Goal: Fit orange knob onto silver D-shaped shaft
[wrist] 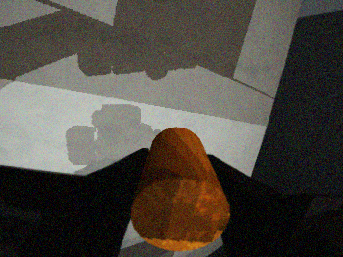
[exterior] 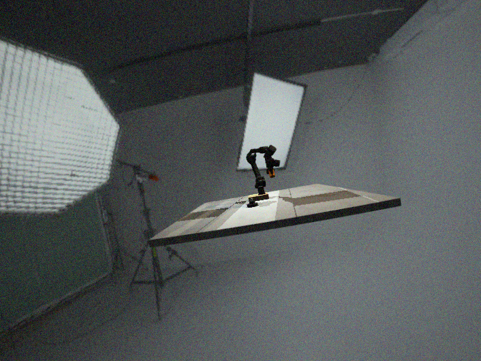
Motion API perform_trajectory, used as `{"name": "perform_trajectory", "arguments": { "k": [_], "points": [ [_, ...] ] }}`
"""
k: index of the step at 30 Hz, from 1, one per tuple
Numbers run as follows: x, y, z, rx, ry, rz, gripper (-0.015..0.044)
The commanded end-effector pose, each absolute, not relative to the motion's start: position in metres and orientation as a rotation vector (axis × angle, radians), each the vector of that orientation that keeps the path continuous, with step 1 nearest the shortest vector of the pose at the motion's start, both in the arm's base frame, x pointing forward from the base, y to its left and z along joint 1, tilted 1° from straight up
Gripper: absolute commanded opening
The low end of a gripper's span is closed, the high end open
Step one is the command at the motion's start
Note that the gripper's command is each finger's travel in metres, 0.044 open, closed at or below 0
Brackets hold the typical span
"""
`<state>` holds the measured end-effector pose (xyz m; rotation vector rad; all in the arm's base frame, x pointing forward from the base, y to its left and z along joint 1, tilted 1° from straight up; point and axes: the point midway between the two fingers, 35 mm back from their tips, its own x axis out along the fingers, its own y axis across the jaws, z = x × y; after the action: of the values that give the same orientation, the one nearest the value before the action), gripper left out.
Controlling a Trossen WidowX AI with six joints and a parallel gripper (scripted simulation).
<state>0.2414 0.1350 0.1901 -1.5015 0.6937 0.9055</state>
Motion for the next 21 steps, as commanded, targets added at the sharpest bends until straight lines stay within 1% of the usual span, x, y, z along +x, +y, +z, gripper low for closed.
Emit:
{"name": "perform_trajectory", "arguments": {
  "k": [1, 14, 21],
  "points": [
    [0.239, 0.135, 0.198, -1.512, 0.637, 0.846, 0.0000],
    [0.227, 0.138, 0.227, -1.555, 0.383, 0.603, 0.0000],
    [0.227, 0.138, 0.228, -1.556, 0.365, 0.585, 0.0000]
  ]
}}
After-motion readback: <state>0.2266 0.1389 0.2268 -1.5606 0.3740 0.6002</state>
